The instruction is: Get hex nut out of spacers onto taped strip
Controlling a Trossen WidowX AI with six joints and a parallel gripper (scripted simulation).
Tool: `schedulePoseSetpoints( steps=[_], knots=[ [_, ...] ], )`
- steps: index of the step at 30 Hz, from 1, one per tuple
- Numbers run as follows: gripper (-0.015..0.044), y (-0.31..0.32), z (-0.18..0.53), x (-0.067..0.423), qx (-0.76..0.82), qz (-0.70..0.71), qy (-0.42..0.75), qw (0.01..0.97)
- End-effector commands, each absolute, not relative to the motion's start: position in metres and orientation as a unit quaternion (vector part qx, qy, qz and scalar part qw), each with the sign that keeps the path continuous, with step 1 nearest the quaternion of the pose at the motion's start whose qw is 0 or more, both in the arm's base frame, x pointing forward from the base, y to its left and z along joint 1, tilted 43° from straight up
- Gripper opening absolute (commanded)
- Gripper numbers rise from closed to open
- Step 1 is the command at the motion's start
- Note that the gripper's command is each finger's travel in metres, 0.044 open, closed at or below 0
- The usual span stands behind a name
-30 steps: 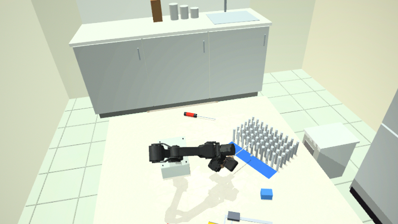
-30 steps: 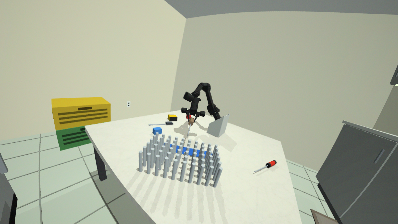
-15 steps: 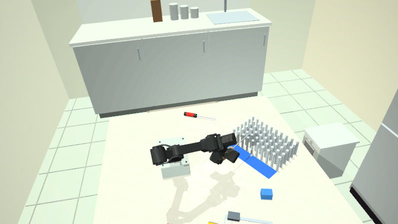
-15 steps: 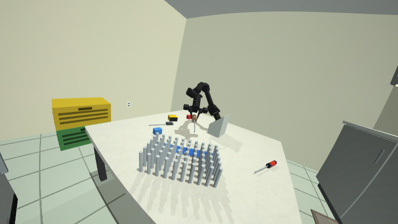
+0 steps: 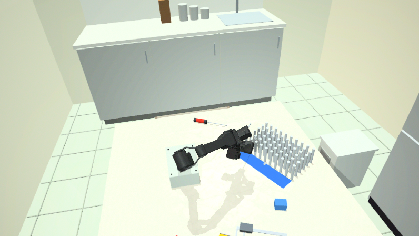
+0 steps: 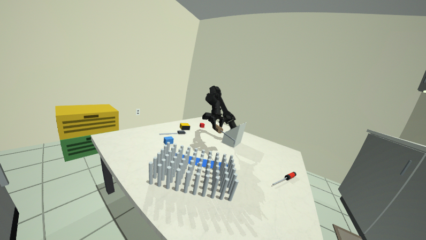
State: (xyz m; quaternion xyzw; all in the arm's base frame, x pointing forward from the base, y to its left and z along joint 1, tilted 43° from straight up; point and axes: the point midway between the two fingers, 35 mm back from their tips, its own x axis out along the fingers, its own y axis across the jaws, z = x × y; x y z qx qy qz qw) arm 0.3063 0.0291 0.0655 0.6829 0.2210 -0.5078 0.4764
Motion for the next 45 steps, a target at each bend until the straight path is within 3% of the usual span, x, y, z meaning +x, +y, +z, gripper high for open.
schedulePoseSetpoints(
  steps=[1, 24, 45],
  knots=[
    [0.0, 0.044, 0.057, 0.31, 0.667, -0.504, 0.248, 0.489],
    [0.0, 0.167, -0.02, 0.29, 0.555, -0.496, 0.422, 0.517],
    [0.0, 0.262, -0.103, 0.219, 0.431, -0.496, 0.535, 0.532]
  ],
)
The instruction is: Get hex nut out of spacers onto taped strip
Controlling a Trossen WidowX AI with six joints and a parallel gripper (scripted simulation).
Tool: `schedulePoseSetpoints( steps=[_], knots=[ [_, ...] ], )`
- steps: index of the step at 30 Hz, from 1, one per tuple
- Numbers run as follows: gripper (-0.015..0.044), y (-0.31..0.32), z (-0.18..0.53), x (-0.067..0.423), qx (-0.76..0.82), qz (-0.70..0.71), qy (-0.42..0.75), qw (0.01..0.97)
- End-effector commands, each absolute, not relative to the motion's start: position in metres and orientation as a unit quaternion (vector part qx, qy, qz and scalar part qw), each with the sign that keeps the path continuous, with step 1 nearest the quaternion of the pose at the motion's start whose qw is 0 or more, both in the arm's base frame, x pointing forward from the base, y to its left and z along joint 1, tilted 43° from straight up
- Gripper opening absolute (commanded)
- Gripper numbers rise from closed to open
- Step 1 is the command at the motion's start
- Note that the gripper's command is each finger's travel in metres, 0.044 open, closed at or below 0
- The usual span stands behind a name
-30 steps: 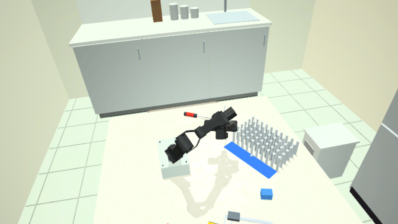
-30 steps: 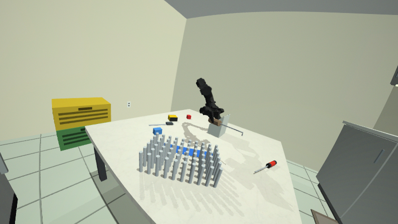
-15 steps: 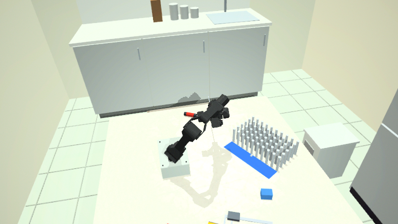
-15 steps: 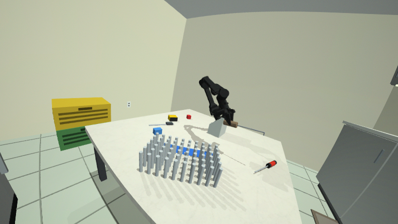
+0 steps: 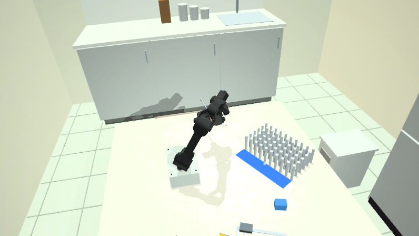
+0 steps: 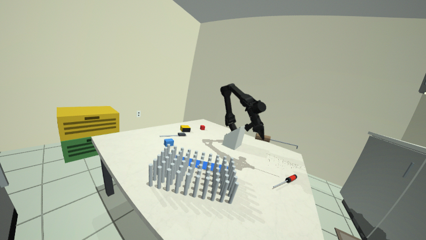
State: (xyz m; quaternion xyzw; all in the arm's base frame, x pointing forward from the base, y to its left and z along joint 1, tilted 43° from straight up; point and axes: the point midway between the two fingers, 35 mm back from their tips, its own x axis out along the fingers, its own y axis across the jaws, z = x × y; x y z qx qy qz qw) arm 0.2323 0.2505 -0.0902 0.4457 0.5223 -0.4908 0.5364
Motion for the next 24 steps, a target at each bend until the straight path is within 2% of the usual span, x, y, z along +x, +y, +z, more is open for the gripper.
schedulePoseSetpoints(
  steps=[1, 15, 24],
  knots=[
    [0.0, 0.265, -0.107, 0.215, 0.426, -0.497, 0.538, 0.531],
    [0.0, 0.302, -0.166, 0.145, 0.351, -0.515, 0.578, 0.527],
    [0.0, 0.301, -0.173, 0.142, 0.347, -0.516, 0.579, 0.527]
  ],
)
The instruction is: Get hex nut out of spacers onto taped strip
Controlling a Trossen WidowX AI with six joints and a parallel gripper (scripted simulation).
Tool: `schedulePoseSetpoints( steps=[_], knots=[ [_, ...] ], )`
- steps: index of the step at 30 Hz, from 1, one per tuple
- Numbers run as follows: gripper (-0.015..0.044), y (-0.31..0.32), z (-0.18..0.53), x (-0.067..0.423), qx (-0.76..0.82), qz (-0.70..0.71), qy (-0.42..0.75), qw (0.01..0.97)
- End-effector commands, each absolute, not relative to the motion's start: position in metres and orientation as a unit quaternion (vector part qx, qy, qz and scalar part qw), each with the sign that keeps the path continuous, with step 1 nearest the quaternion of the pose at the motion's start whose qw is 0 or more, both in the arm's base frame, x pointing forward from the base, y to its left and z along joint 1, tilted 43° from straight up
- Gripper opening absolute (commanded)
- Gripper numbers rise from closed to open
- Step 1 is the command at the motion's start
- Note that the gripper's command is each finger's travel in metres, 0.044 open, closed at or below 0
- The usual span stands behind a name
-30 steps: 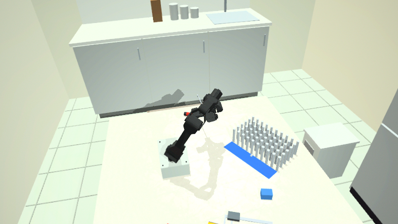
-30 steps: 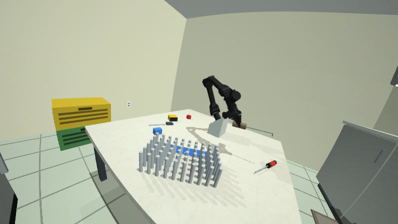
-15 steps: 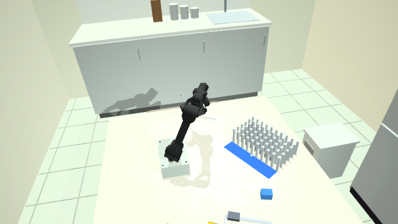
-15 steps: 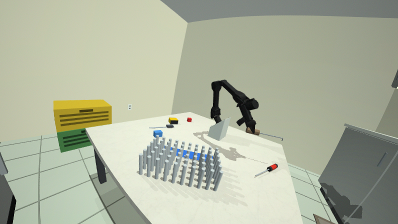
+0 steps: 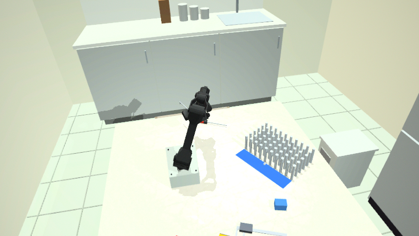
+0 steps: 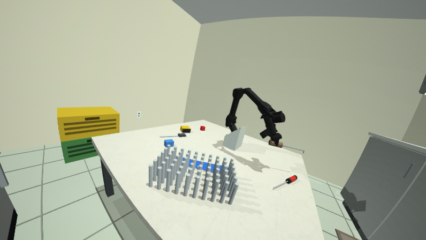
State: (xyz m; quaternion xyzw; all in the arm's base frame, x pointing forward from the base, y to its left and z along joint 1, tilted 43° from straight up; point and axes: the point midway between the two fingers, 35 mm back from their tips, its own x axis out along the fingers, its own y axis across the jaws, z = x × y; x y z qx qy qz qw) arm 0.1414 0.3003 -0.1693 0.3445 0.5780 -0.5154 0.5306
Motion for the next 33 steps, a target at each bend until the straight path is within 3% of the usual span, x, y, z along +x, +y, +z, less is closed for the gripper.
schedulePoseSetpoints(
  steps=[1, 33],
  knots=[
    [0.0, 0.3, -0.174, 0.142, 0.347, -0.516, 0.579, 0.527],
    [0.0, 0.277, -0.208, 0.147, 0.347, -0.516, 0.579, 0.527]
  ],
)
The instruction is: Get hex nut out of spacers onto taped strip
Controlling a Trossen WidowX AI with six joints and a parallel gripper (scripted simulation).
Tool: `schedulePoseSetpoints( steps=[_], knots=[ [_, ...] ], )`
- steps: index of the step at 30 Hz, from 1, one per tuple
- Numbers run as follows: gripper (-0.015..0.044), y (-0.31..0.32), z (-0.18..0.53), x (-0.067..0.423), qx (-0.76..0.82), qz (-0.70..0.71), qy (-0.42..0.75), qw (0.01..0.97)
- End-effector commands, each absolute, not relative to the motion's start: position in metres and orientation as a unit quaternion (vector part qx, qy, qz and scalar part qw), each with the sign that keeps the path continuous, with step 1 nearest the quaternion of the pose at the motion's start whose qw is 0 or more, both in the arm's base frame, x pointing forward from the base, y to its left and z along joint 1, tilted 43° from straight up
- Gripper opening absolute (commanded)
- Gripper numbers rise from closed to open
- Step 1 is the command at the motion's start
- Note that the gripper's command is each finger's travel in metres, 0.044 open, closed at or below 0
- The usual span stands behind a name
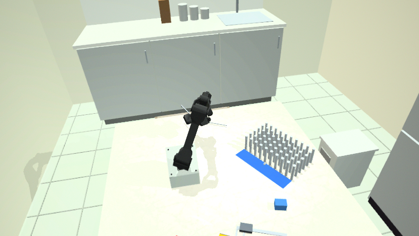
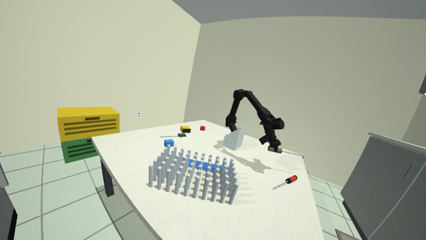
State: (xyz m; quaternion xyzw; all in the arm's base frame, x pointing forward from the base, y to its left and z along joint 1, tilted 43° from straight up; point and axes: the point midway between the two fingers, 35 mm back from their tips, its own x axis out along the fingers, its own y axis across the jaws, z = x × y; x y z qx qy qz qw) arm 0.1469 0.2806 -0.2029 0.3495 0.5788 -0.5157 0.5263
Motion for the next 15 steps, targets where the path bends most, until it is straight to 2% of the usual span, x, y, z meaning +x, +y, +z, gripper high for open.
schedulePoseSetpoints(
  steps=[1, 15],
  knots=[
    [0.0, 0.276, -0.209, 0.147, 0.347, -0.516, 0.579, 0.527],
    [0.0, 0.265, -0.223, 0.148, 0.348, -0.516, 0.579, 0.528]
  ],
)
